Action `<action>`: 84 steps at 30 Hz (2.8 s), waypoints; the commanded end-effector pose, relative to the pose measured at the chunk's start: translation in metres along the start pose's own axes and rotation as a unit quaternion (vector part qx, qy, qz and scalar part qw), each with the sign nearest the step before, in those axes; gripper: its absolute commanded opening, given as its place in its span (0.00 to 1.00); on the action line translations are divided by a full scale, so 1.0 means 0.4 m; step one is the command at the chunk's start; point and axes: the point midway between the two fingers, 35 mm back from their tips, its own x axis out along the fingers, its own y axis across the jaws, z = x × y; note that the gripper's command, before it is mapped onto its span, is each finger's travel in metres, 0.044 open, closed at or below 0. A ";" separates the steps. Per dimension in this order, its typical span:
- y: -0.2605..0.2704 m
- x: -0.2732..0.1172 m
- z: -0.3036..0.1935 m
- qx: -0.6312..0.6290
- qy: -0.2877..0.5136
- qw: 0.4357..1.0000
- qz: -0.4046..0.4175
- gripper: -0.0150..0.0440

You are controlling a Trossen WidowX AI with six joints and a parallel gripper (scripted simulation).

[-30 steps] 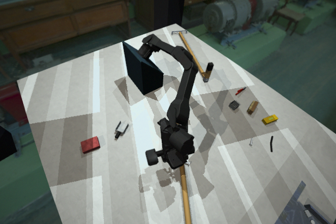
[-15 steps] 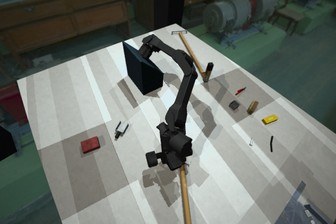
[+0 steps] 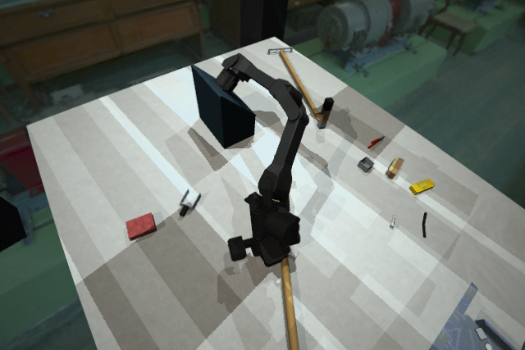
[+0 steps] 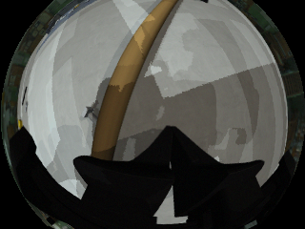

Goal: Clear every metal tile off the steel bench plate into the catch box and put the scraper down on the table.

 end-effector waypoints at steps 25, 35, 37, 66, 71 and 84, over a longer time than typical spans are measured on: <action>0.065 0.005 0.022 0.001 -0.002 1.000 -0.002 0.25; 0.089 0.007 0.027 0.001 -0.002 1.000 -0.002 0.25; 0.094 0.008 0.028 0.001 -0.002 1.000 -0.002 0.25; 0.164 0.014 0.040 0.002 -0.002 1.000 -0.001 0.25; 0.176 0.015 0.042 0.002 -0.002 1.000 -0.001 0.25; 0.207 0.017 0.046 0.002 -0.002 1.000 -0.001 0.25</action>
